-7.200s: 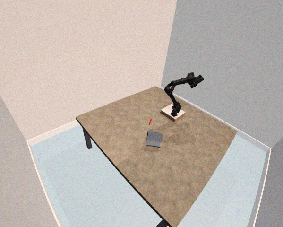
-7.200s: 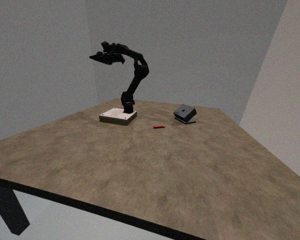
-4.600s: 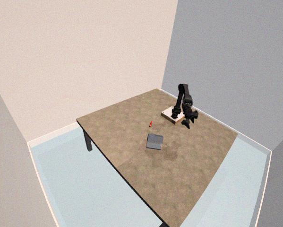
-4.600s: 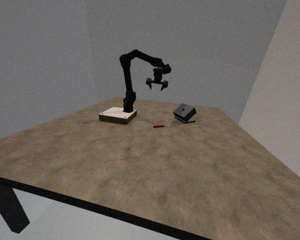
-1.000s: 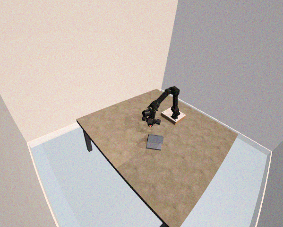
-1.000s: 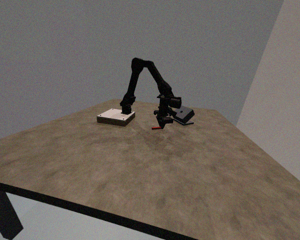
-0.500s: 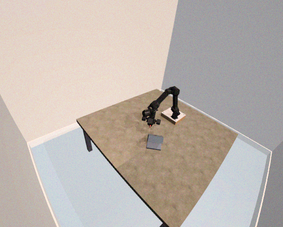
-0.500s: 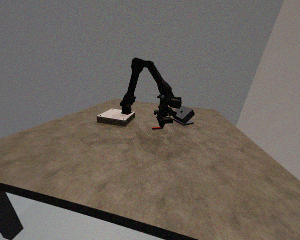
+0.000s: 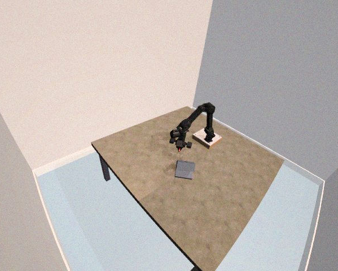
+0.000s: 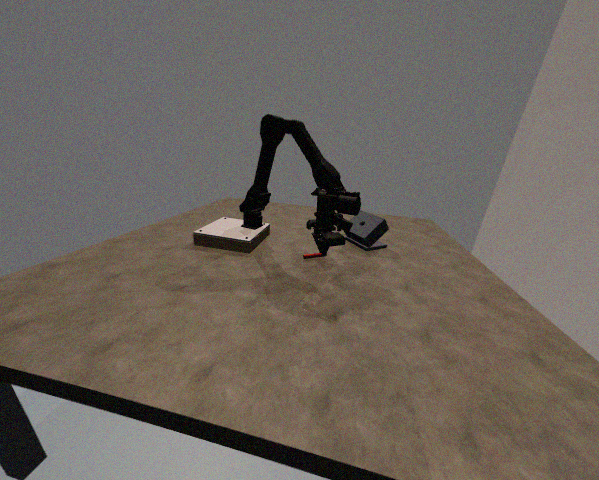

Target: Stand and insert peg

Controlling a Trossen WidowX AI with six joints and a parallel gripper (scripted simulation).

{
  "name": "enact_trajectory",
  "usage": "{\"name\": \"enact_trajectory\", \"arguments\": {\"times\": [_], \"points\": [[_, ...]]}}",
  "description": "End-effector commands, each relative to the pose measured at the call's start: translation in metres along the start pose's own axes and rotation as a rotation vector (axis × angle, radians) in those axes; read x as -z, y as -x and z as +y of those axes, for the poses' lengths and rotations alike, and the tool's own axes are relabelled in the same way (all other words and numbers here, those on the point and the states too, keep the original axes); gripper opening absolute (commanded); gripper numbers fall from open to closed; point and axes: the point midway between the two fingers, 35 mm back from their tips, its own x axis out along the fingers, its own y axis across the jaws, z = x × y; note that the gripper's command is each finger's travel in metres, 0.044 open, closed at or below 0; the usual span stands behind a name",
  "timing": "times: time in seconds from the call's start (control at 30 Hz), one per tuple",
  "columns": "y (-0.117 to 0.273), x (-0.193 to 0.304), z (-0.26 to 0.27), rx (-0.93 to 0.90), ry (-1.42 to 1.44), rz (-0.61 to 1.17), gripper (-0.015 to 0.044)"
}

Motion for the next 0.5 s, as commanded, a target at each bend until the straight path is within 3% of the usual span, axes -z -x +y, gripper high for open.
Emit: {"name": "enact_trajectory", "arguments": {"times": [0.0,0.47], "points": [[0.0015,0.0021,0.0011,-0.005,0.003,-0.036,0.0051],[0.0093,0.0074,0.0009,-0.005,0.003,-0.157,0.0051]]}}
